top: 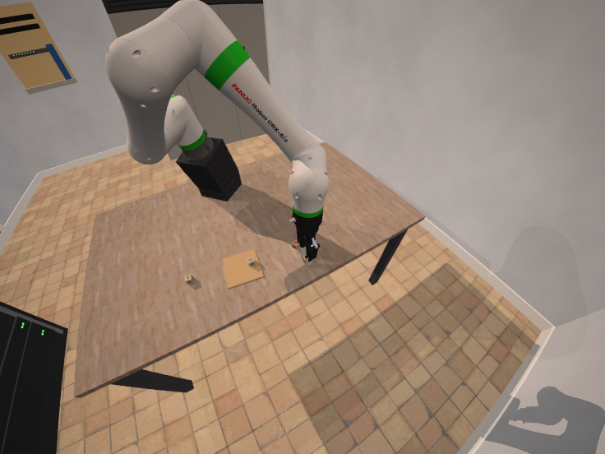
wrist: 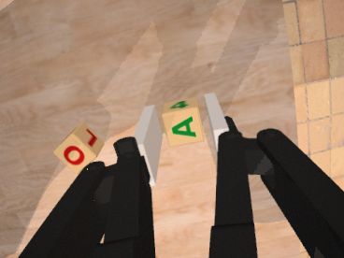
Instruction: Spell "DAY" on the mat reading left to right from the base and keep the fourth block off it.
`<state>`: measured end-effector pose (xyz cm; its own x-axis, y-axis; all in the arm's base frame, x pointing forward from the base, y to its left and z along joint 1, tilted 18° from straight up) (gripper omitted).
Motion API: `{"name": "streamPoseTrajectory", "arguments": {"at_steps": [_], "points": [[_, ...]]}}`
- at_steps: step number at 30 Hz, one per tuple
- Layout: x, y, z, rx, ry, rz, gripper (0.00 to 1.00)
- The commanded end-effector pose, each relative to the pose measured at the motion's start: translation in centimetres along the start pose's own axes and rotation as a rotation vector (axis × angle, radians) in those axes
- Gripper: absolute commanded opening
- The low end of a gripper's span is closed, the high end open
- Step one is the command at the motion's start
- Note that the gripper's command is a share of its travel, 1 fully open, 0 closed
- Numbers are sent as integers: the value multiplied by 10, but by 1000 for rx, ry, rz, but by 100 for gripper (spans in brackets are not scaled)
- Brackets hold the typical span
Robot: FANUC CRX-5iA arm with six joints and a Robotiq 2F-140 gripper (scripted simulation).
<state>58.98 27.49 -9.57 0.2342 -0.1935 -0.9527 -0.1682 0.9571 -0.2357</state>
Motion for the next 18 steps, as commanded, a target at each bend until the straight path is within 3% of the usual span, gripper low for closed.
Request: {"name": "streamPoseTrajectory", "arguments": {"at_steps": [1,8,9,18], "points": [[0,0,0,0,0,0,25],[0,0,0,0,0,0,25],[0,0,0,0,0,0,13],[0,0,0,0,0,0,13]]}}
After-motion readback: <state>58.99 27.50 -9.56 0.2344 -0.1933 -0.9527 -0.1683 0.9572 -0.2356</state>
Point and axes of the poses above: the point where the finger pads meet when closed, its own x axis out along the fingers, its own z axis across the jaws, y = z × x, the point moved 7 cm from there along -x, back along the fingers, and after that the axes turned 5 degrees about -x, right-handed, at the moved point
